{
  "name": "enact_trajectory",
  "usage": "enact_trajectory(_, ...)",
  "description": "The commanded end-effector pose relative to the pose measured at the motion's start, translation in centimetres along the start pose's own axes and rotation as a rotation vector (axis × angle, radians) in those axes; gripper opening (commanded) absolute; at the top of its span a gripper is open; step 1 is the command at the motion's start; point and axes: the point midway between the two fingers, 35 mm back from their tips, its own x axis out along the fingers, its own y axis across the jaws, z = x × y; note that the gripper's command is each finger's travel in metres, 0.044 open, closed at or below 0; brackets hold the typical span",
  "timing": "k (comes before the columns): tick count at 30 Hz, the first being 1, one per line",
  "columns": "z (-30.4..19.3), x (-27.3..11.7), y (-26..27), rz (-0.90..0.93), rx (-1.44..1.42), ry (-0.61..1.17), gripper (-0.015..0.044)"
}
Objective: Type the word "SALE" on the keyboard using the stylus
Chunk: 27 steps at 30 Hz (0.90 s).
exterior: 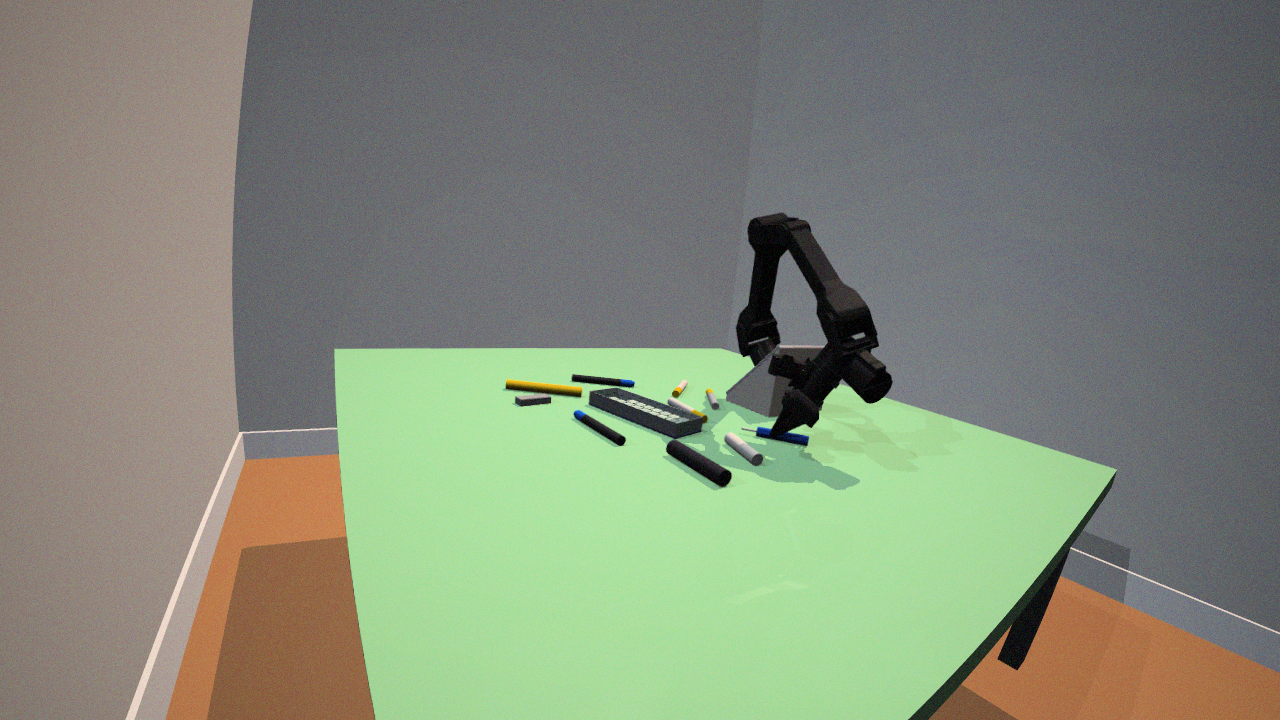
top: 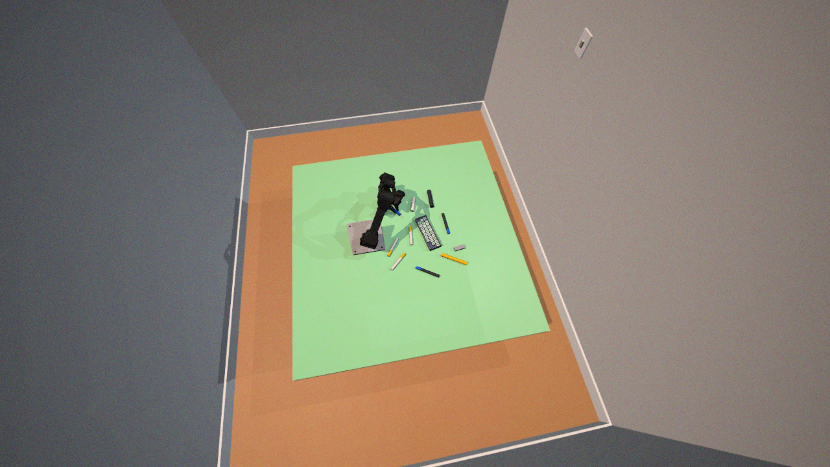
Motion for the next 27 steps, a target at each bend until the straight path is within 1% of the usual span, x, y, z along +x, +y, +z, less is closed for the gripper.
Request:
enact_trajectory(1,0.5,-1.1,0.1,0.0,0.003,0.003,0.0)
enact_trajectory(6,2.3,-4.1,0.1,0.002,0.002,0.003,0.0)
enact_trajectory(15,2.4,-4.0,0.3,-0.002,0.0,0.019,0.0)
enact_trajectory(27,5.8,-3.1,1.0,-0.164,-0.018,0.269,0.0)
